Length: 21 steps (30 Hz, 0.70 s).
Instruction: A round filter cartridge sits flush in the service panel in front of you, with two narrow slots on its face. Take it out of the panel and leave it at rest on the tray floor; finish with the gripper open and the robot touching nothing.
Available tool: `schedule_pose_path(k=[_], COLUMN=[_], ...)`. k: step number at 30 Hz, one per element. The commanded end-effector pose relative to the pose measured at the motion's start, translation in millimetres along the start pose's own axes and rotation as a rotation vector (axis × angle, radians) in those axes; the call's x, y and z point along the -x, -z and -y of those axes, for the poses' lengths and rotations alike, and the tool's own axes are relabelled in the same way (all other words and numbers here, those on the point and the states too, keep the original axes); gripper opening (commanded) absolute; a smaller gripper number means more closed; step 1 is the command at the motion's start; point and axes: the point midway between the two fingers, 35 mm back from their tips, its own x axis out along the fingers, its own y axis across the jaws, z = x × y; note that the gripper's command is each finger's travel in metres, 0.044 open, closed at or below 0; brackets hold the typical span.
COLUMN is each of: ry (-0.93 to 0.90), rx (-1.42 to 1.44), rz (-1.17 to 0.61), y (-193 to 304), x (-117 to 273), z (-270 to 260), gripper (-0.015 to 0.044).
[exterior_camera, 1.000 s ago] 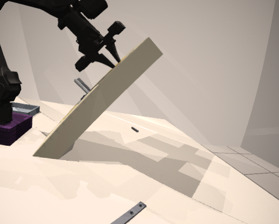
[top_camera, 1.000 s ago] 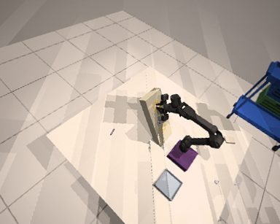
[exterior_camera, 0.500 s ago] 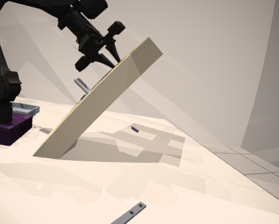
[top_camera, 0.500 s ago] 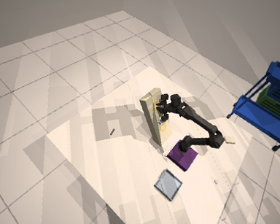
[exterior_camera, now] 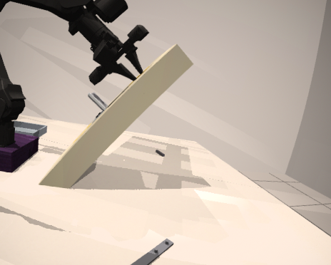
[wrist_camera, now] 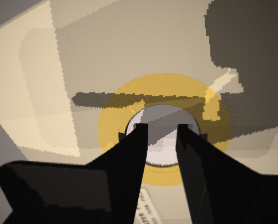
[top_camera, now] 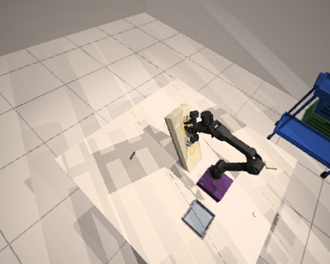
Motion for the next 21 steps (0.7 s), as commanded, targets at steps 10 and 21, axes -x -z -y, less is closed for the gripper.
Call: schedule_pose_path(k=[10,21], ry=[0.000,-0.001], rx=[0.001,0.004], rz=[0.000,-0.002], y=[0.1,0.3], x=[4.2,72.8], z=[-0.7,-1.9], gripper=[0.0000,0.0000])
